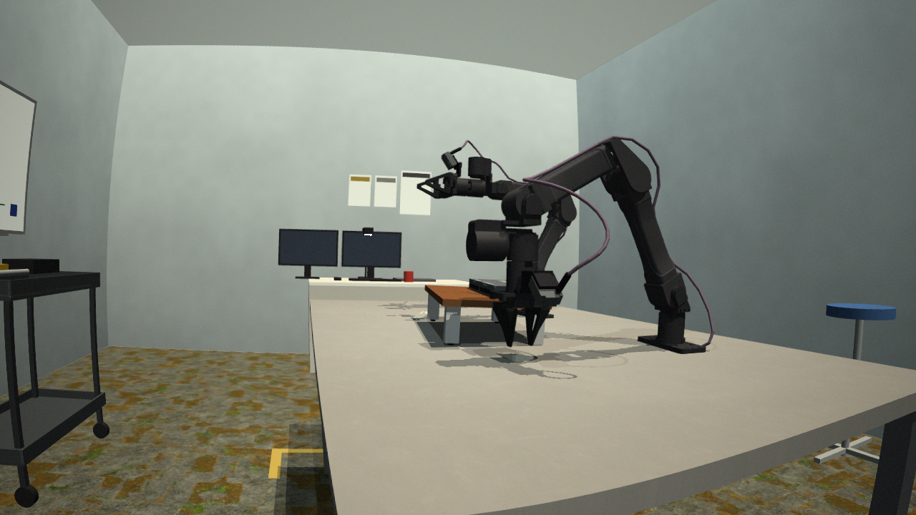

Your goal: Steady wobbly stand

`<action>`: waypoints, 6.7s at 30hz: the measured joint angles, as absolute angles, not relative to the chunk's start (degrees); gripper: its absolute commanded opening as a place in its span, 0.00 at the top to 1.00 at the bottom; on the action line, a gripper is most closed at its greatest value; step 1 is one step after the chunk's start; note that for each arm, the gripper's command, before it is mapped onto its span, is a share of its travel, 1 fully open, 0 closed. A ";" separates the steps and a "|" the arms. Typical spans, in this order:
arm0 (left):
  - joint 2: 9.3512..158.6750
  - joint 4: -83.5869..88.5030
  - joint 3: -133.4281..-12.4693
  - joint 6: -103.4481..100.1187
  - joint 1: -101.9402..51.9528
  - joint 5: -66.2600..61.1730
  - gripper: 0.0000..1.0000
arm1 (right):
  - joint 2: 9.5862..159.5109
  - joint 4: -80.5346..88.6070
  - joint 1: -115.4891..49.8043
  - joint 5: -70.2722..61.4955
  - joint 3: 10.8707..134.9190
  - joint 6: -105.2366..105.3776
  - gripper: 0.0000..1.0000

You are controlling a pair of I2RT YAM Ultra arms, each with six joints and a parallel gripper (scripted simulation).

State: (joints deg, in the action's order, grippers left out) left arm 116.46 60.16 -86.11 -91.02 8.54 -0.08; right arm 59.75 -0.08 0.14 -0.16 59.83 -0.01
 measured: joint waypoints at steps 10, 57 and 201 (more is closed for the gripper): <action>117.43 57.12 -83.99 -91.00 8.54 -0.08 0.57 | 59.75 -0.08 0.14 -0.16 59.83 -0.01 0.00; 116.11 59.61 -86.52 -90.80 8.56 -0.05 1.00 | 59.75 -0.08 0.14 -0.16 59.83 -0.01 0.00; 93.82 60.20 -67.09 -85.86 -0.08 -0.32 0.58 | 59.75 -0.08 0.14 -0.16 59.83 -0.01 1.00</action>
State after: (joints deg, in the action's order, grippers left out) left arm 93.82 60.20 -67.09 -85.86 -0.08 -0.32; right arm 59.75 -0.08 0.14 -0.16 59.83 -0.01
